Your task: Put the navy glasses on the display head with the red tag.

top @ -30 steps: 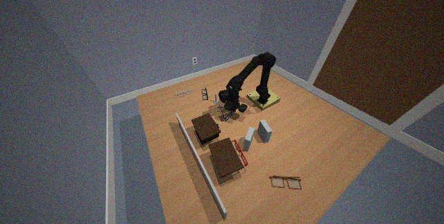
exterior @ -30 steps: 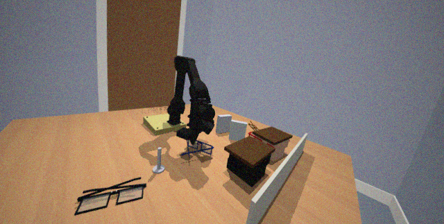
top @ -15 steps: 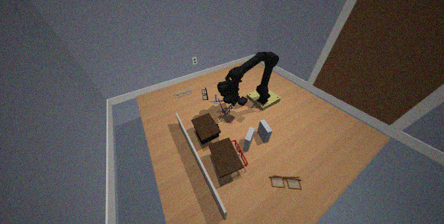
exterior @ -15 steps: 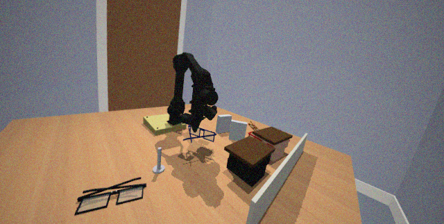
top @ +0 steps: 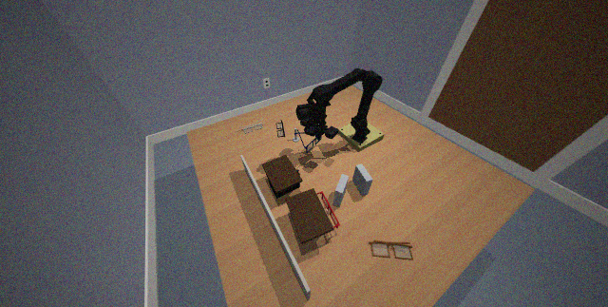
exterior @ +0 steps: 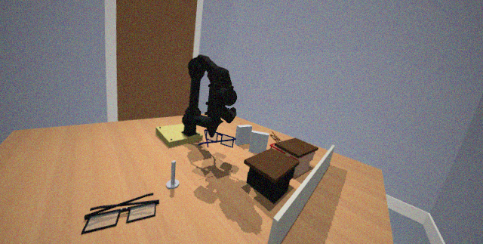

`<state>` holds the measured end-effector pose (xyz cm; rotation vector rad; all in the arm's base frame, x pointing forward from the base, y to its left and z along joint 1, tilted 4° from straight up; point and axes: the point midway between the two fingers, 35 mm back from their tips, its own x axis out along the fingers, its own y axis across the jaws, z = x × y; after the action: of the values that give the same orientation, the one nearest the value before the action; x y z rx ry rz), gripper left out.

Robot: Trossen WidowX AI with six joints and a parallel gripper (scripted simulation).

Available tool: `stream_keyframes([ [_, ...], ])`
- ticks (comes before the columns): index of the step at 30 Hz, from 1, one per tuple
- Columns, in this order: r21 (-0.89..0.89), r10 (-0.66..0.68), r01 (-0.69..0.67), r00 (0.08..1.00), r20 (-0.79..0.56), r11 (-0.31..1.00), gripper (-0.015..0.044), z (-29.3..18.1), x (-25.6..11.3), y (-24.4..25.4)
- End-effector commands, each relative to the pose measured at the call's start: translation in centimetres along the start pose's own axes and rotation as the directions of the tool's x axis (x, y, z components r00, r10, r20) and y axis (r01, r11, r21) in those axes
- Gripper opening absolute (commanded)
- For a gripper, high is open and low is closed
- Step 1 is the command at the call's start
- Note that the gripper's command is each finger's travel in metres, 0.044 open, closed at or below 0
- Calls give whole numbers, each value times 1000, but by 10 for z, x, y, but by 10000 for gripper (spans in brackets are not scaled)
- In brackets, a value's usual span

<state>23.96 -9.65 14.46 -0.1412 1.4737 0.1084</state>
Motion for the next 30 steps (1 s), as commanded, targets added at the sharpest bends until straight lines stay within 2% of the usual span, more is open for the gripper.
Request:
stream_keyframes([
  [1,1,-4,4,1000,5,1000,0,-1,-3,-17],
  [23,0,-15,15,1000,1,1000,0,-43,-4,-125],
  [30,0,-15,15,1000,1,1000,0,-45,-4,-128],
])
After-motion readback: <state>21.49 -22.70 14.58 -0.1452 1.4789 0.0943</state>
